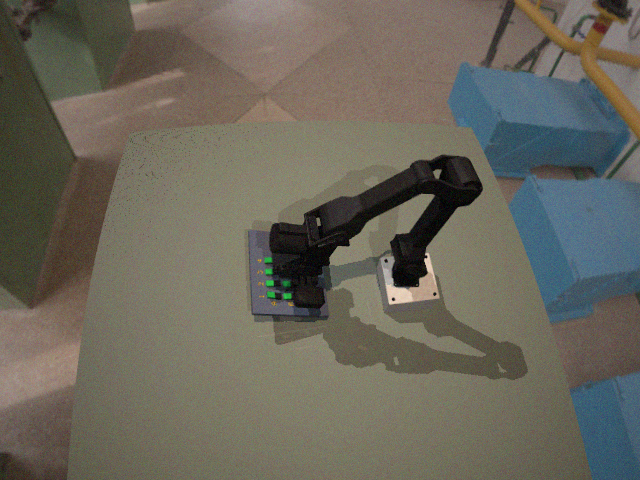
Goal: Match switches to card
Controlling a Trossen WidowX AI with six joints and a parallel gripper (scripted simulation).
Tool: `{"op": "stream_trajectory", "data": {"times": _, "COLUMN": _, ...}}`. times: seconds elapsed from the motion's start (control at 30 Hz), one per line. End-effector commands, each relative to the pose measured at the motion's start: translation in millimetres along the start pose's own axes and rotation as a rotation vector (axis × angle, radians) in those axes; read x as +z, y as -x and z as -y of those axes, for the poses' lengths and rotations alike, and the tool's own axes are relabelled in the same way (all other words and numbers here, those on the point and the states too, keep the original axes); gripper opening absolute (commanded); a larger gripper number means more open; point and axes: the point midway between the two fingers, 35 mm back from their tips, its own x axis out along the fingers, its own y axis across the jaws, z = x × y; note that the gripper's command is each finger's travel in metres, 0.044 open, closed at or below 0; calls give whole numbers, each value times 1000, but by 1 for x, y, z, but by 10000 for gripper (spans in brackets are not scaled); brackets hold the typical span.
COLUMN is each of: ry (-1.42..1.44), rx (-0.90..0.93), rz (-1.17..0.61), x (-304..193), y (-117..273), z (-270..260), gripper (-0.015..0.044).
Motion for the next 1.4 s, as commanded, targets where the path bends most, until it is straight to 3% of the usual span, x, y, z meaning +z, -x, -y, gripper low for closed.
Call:
{"op": "stream_trajectory", "data": {"times": 0.0, "ry": 3, "rx": 3, "rz": 1, "x": 0, "y": -1, "z": 0, "gripper": 0}}
{"op": "stream_trajectory", "data": {"times": 0.23, "ry": 3, "rx": 3, "rz": -26, "x": 3, "y": 64, "z": 0, "gripper": 0}}
{"op": "stream_trajectory", "data": {"times": 0.4, "ry": 3, "rx": 3, "rz": -26, "x": 1, "y": 64, "z": 0, "gripper": 0}}
{"op": "stream_trajectory", "data": {"times": 0.6, "ry": 3, "rx": 3, "rz": -29, "x": -37, "y": 65, "z": 0, "gripper": 0}}
{"op": "stream_trajectory", "data": {"times": 0.7, "ry": 3, "rx": 3, "rz": -27, "x": -37, "y": 63, "z": 0, "gripper": 0}}
{"op": "stream_trajectory", "data": {"times": 0.83, "ry": 3, "rx": 3, "rz": -4, "x": -39, "y": 32, "z": 0, "gripper": 0}}
{"op": "stream_trajectory", "data": {"times": 1.37, "ry": 3, "rx": 3, "rz": -2, "x": -40, "y": 15, "z": 0, "gripper": 0}}
